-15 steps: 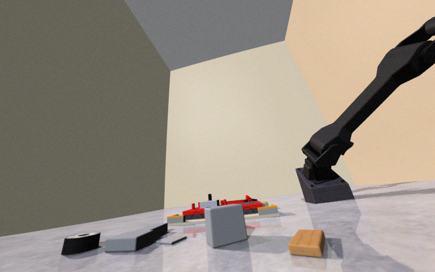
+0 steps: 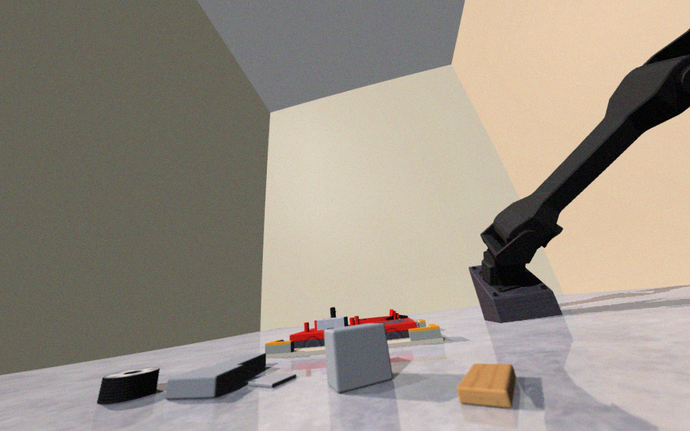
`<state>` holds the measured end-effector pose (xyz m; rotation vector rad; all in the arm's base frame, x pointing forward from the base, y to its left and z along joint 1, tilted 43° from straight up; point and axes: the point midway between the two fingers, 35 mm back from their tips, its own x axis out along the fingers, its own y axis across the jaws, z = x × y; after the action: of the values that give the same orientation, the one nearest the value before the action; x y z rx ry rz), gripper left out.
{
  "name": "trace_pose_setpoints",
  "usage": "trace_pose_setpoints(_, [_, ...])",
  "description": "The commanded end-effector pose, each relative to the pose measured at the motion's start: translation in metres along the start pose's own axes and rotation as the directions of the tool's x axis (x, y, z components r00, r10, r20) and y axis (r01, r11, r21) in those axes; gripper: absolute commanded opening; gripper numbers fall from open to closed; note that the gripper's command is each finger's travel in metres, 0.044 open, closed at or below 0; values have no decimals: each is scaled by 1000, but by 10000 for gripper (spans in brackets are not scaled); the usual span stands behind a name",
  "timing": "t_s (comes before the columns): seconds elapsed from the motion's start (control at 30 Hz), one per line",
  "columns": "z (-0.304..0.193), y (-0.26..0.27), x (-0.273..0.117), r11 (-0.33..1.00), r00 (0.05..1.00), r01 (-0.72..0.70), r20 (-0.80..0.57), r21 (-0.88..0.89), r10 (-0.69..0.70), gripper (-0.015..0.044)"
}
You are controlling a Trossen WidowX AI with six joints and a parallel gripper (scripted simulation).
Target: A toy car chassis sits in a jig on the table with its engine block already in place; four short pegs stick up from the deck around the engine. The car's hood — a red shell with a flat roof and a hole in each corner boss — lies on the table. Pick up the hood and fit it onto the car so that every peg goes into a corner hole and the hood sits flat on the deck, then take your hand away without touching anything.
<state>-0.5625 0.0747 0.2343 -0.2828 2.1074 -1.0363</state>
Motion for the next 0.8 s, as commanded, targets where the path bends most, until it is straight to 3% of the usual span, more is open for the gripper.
trace_pose_setpoints(0.0, [-7, 4, -11, 999, 999, -12, -30, 43, 13, 420])
trace_pose_setpoints(0.03, [-9, 7, -16, 998, 999, -16, -41, 62, 19, 440])
trace_pose_setpoints(0.77, [-63, 68, -124, 883, 941, 4, -299, 470, 156, 440])
